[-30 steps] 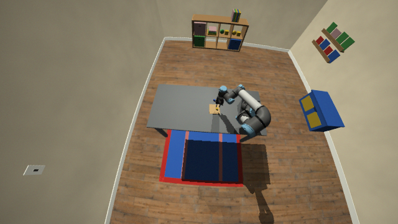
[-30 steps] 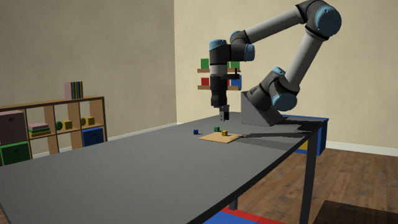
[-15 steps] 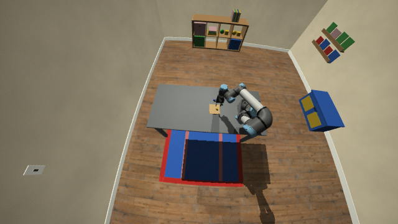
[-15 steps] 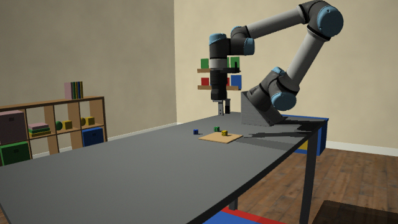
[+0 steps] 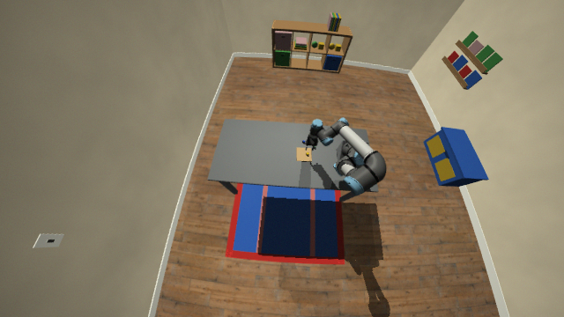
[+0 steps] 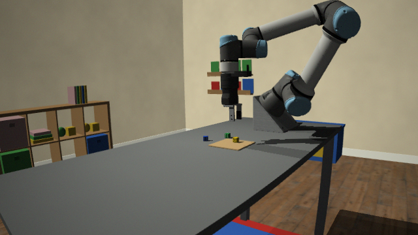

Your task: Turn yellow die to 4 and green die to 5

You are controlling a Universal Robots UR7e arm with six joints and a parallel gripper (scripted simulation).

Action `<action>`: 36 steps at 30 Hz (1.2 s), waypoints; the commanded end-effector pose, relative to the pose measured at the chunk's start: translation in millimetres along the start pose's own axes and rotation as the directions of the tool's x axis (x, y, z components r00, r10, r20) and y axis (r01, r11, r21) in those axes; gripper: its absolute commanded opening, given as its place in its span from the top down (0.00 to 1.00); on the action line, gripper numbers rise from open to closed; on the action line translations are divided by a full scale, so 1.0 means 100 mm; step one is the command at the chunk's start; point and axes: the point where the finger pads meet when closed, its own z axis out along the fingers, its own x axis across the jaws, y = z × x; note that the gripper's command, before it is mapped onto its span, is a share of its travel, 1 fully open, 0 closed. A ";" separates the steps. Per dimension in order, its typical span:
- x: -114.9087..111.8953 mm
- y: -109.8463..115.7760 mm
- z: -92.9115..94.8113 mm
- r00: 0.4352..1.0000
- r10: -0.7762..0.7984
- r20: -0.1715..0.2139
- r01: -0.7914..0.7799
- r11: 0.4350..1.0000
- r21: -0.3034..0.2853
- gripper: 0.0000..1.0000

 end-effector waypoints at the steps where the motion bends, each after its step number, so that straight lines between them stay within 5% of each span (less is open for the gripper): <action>1: 0.00 0.00 0.00 1.000 0.000 -0.001 0.000 1.000 -0.001 0.00; 18: 0.00 0.01 0.00 0.998 0.065 -0.001 -0.065 0.998 -0.001 0.00; 36: 0.00 0.08 0.01 0.928 0.374 -0.002 -0.374 0.928 -0.001 0.00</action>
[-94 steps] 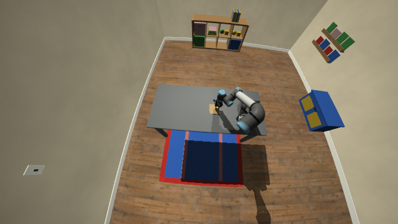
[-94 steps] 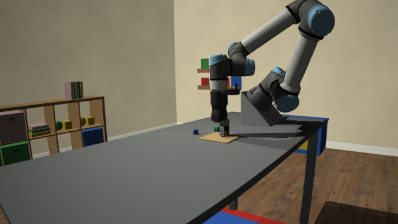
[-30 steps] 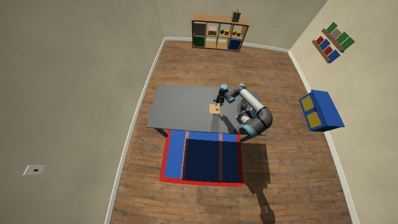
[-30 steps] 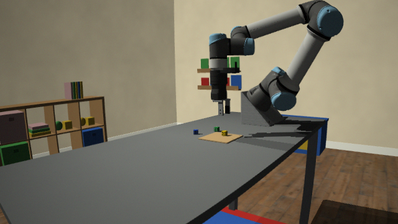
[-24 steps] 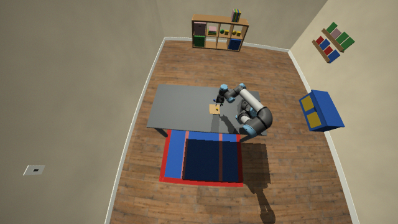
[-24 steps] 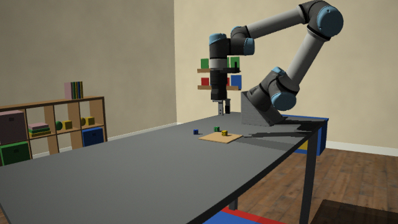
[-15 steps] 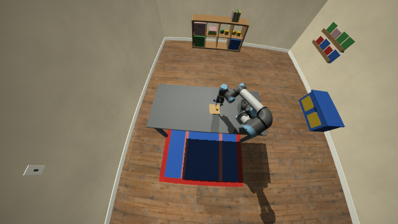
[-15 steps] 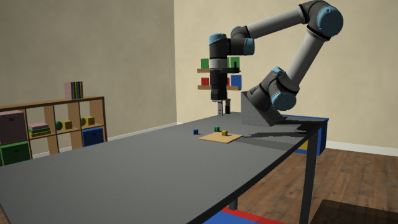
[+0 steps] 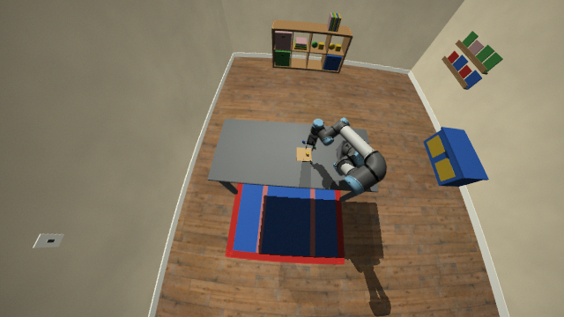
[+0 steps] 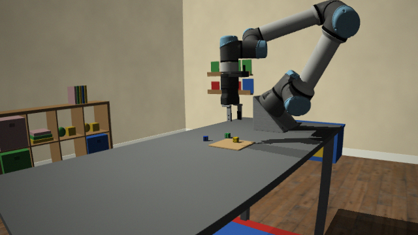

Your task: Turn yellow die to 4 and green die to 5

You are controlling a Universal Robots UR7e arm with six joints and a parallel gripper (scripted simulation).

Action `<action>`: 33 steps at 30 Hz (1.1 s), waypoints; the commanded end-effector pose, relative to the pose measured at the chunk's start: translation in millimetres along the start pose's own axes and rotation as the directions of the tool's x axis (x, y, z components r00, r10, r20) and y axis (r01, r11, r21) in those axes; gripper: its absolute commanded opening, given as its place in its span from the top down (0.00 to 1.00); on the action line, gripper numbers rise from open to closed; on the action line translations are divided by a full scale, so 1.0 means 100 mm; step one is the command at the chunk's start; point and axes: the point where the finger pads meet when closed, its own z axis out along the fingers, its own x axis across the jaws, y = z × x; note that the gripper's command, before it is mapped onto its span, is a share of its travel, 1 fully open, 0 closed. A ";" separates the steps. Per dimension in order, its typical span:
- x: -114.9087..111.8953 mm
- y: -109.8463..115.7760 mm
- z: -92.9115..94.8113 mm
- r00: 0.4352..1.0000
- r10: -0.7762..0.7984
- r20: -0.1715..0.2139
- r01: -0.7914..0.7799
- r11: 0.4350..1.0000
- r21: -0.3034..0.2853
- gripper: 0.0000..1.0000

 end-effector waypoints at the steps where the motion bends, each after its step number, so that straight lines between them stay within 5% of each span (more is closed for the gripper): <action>1: 0.01 0.03 0.00 0.991 0.132 -0.001 -0.132 0.991 -0.001 0.00; 9: 0.02 0.08 0.01 0.945 0.326 -0.002 -0.326 0.945 -0.001 0.00; 16: 0.03 0.15 0.02 0.844 0.536 -0.002 -0.536 0.844 -0.001 0.00; 23: 0.03 0.23 0.03 0.686 0.728 -0.002 -0.728 0.686 0.000 0.00; 26: 0.03 0.24 0.03 0.678 0.735 -0.002 -0.735 0.678 0.000 0.00; 33: 0.01 0.34 0.05 0.456 0.890 -0.003 -0.890 0.456 0.000 0.00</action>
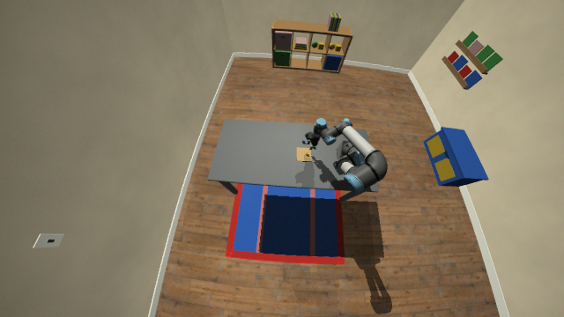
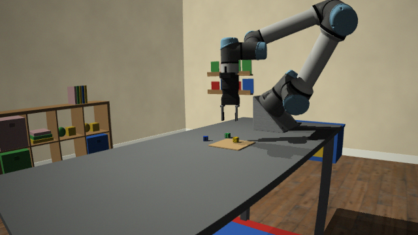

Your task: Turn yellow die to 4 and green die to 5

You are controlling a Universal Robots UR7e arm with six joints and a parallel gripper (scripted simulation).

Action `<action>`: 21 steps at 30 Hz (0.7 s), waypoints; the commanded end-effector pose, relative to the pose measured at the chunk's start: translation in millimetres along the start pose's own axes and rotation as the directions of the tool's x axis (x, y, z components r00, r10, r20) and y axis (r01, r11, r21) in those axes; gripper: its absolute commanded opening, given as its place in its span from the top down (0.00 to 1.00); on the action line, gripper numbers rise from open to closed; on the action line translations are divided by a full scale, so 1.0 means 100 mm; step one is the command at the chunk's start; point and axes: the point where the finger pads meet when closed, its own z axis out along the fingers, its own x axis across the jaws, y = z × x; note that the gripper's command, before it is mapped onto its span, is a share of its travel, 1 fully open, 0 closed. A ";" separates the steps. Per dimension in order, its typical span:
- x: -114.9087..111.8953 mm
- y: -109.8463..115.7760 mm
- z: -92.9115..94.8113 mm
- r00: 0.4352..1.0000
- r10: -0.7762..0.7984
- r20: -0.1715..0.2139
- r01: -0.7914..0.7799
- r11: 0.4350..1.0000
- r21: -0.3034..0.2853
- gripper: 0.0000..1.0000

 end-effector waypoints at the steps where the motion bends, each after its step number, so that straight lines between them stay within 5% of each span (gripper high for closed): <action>1: 0.04 0.04 0.00 0.989 0.147 -0.001 -0.147 0.989 0.001 0.00; 10: 0.10 0.12 0.02 0.927 0.374 -0.001 -0.374 0.927 0.001 0.00; 21: 0.19 0.27 0.04 0.709 0.706 0.000 -0.706 0.709 0.001 0.00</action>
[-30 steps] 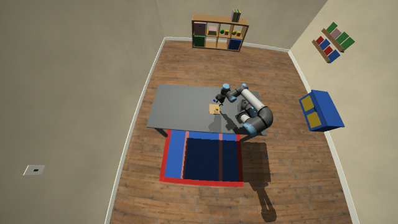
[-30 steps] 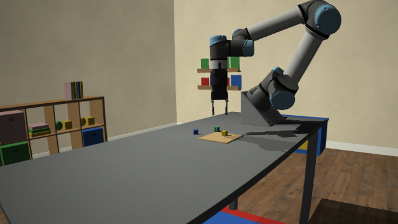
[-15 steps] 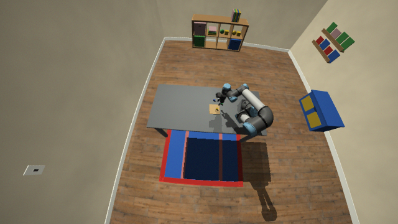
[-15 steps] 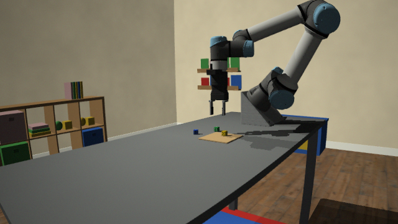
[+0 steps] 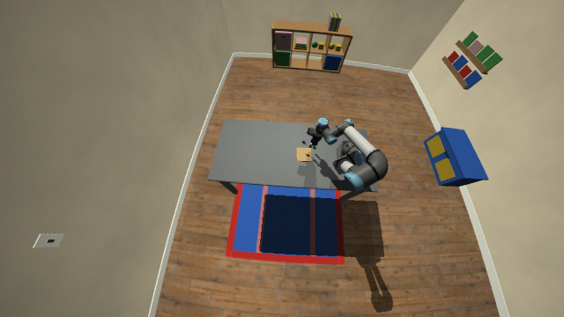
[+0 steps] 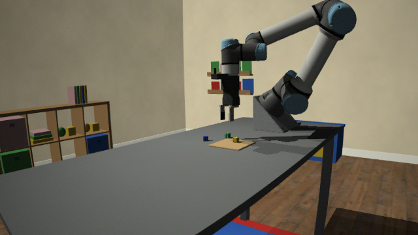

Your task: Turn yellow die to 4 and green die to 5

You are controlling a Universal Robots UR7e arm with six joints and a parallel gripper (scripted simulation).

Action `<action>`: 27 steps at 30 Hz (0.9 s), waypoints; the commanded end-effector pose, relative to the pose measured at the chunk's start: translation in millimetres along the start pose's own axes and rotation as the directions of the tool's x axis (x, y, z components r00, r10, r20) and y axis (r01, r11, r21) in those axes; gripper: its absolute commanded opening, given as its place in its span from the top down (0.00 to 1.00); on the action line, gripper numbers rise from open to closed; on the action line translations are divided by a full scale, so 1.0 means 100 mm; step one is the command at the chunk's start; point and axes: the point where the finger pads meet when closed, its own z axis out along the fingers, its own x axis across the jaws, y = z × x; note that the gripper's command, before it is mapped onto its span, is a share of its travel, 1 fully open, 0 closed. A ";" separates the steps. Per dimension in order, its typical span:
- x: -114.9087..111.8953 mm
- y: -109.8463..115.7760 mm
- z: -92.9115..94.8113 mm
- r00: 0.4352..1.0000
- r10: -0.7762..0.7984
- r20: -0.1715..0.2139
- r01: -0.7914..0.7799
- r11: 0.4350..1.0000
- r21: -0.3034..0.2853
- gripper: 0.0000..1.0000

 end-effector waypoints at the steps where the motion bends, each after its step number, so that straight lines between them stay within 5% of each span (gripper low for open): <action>1: 0.07 0.03 0.00 0.988 0.155 0.000 -0.155 0.988 0.001 0.00; 12: 0.18 0.11 0.02 0.900 0.437 0.000 -0.437 0.900 0.001 0.00; 27: 0.32 0.26 0.05 0.651 0.759 0.001 -0.759 0.651 0.000 0.00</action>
